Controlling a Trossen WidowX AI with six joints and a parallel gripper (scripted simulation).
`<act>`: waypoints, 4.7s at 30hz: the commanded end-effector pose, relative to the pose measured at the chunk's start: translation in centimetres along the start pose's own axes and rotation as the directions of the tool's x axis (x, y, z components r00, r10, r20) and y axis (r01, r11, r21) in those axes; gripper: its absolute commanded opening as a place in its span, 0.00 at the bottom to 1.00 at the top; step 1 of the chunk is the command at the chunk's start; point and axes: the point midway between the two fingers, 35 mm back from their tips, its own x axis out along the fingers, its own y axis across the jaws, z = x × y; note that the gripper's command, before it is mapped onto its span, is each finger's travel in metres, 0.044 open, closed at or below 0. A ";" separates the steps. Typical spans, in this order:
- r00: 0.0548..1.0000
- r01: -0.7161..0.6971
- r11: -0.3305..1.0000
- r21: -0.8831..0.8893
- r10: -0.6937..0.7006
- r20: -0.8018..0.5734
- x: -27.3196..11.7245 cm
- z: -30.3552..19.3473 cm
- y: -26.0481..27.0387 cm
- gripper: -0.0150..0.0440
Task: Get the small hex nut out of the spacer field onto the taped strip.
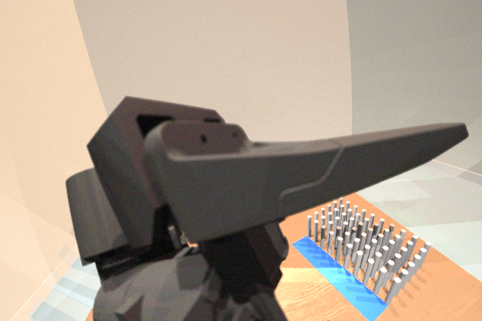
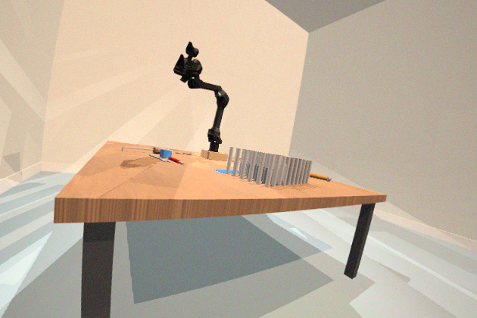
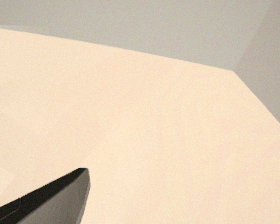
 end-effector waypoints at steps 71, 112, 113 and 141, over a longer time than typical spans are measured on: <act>0.573 0.168 -0.633 0.756 0.687 0.448 -9.1 35.2 28.6 1.00; 0.109 -0.443 -0.116 -0.889 0.977 -0.181 -25.1 2.9 29.4 1.00; 0.093 -0.507 -0.114 -0.855 0.978 -0.186 -25.8 2.5 29.2 1.00; 0.041 -0.700 -0.114 -0.705 0.979 -0.200 -29.6 1.4 34.4 1.00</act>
